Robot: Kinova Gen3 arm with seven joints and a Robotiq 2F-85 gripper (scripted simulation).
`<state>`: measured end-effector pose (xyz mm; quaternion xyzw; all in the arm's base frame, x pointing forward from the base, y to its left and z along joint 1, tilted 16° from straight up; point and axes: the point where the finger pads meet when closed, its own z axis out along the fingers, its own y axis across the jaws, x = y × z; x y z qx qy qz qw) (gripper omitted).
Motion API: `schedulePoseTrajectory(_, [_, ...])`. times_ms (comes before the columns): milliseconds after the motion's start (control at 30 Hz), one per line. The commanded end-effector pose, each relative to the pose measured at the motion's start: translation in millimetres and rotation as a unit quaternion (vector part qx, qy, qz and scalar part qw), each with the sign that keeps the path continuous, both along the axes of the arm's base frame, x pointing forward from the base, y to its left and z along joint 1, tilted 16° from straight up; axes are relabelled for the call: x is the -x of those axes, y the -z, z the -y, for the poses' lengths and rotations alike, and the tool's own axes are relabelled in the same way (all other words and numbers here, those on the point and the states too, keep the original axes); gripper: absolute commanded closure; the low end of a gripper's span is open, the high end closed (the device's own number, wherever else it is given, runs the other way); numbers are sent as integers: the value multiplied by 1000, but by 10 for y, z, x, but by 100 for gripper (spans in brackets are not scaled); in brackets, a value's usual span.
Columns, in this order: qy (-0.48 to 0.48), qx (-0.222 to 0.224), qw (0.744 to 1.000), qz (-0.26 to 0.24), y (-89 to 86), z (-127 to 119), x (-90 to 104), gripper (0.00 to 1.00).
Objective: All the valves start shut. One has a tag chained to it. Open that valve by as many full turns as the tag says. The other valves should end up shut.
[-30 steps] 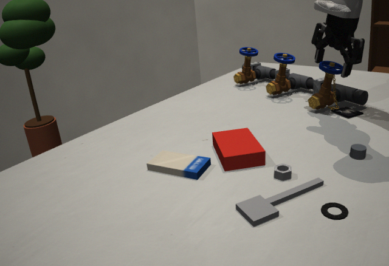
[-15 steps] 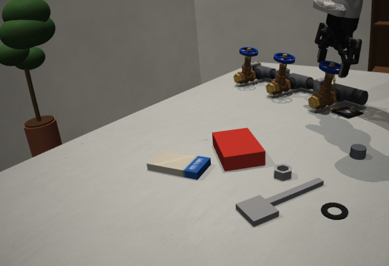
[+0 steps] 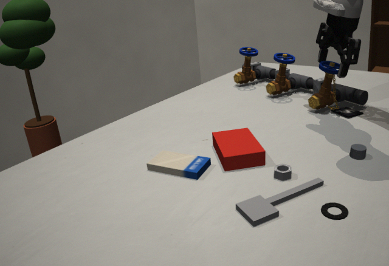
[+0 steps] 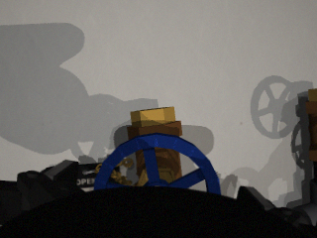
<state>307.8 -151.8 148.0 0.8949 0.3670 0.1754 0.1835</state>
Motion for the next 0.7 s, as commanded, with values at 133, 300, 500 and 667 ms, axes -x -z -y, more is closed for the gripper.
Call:
schedulePoseTrajectory(133, [0, -1, 1000, 1, -3, 2, -1, 29])
schedulePoseTrajectory(300, [0, -1, 1000, 1, -3, 2, -1, 29])
schedulePoseTrajectory(500, [0, -1, 1000, 1, -3, 2, -1, 29])
schedulePoseTrajectory(667, [0, -1, 1000, 1, -3, 2, -1, 29])
